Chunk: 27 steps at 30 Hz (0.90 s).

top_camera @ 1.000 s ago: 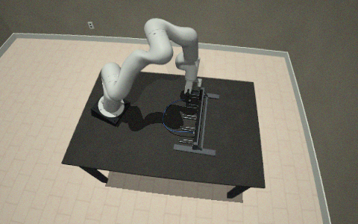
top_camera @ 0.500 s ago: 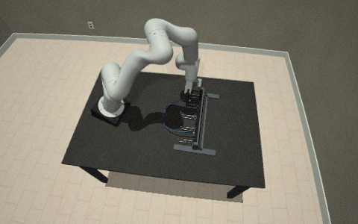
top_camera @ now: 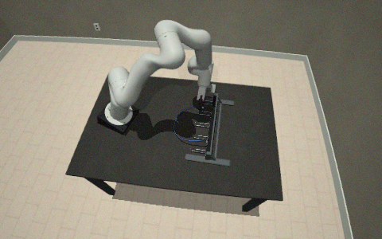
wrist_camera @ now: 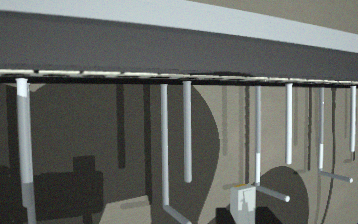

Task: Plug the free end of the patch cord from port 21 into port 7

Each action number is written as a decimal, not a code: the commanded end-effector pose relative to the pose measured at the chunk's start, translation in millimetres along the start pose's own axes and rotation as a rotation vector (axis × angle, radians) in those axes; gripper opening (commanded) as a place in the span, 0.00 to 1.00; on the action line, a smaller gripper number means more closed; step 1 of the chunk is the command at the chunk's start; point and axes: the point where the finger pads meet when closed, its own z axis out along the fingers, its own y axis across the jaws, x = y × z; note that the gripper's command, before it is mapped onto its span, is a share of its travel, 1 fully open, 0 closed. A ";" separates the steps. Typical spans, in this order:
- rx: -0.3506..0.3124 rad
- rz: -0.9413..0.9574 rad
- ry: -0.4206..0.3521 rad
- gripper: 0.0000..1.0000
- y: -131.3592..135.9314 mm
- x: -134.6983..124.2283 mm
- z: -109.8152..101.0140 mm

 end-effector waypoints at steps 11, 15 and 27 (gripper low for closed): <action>0.001 0.001 0.001 0.00 -6.5 14.8 10.7; 0.001 0.001 0.001 0.00 -8.7 19.8 14.7; 0.001 0.001 0.001 0.00 -12.5 28.2 21.4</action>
